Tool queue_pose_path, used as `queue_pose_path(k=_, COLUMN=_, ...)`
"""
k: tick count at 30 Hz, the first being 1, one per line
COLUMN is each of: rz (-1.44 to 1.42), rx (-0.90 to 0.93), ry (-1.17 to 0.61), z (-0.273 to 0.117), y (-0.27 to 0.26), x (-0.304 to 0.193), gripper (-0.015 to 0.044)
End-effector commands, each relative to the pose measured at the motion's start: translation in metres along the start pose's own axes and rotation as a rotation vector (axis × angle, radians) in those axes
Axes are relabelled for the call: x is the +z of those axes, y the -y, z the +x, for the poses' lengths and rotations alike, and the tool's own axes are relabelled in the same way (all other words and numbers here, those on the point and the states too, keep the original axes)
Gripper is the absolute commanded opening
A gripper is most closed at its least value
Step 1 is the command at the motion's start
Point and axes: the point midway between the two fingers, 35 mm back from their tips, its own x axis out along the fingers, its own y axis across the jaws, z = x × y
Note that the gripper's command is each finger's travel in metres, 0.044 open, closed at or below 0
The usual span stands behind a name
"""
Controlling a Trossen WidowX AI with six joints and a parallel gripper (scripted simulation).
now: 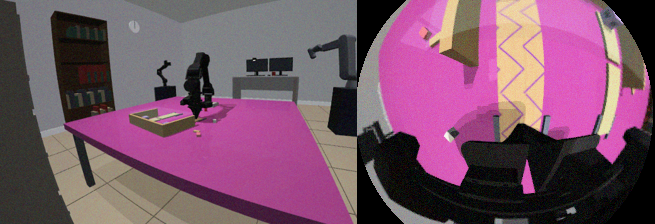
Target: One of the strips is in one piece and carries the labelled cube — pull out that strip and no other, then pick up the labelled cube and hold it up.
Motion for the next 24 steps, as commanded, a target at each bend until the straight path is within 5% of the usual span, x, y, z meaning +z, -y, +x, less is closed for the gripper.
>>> queue_pose_path(k=1, rz=0.002, rx=-0.003, ry=-0.015, z=0.003, y=0.0, x=-0.009, gripper=0.0)
queue_pose_path(k=24, rz=0.002, rx=-0.003, ry=-0.018, z=0.005, y=0.0, x=-0.044, gripper=0.0)
